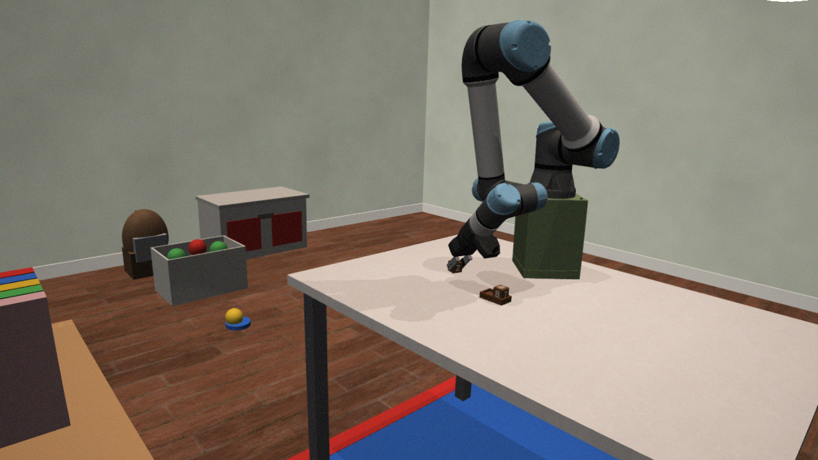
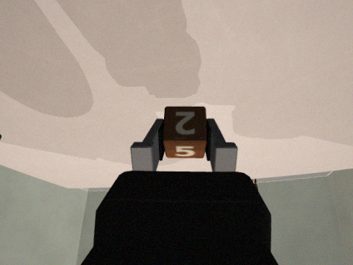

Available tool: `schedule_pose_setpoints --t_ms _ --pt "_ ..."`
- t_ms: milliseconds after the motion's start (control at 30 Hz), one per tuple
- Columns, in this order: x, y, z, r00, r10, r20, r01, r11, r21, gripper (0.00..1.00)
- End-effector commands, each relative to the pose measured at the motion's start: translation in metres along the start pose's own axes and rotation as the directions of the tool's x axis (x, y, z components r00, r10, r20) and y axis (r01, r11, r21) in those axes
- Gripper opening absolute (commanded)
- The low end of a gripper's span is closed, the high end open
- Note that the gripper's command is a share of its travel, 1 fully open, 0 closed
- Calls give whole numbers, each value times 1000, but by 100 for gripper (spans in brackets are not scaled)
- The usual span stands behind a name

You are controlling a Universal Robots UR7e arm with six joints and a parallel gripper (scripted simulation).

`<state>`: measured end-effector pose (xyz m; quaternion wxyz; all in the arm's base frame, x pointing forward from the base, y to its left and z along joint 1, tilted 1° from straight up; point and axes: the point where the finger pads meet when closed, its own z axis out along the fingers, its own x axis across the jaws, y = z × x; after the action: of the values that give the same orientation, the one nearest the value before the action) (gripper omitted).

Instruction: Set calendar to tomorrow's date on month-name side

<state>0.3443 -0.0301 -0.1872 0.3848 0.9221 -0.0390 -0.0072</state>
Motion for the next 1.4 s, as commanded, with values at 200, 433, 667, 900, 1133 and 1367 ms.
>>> schedule_pose_setpoints --t_ms 200,433,667,900,1133,1367 --pt "-2 22 -23 1000 -4 4 4 1000 -1 60" --pt "-1 23 -23 1000 -3 3 3 1000 -1 60" --pt "-2 23 -23 1000 -3 7 3 1000 4 60" --pt "-3 24 -21 1000 -3 17 2 998 62 60" --pt "-3 25 -21 1000 -4 16 0 979 202 60" --pt "-2 26 -22 1000 -2 6 1 967 254 60"
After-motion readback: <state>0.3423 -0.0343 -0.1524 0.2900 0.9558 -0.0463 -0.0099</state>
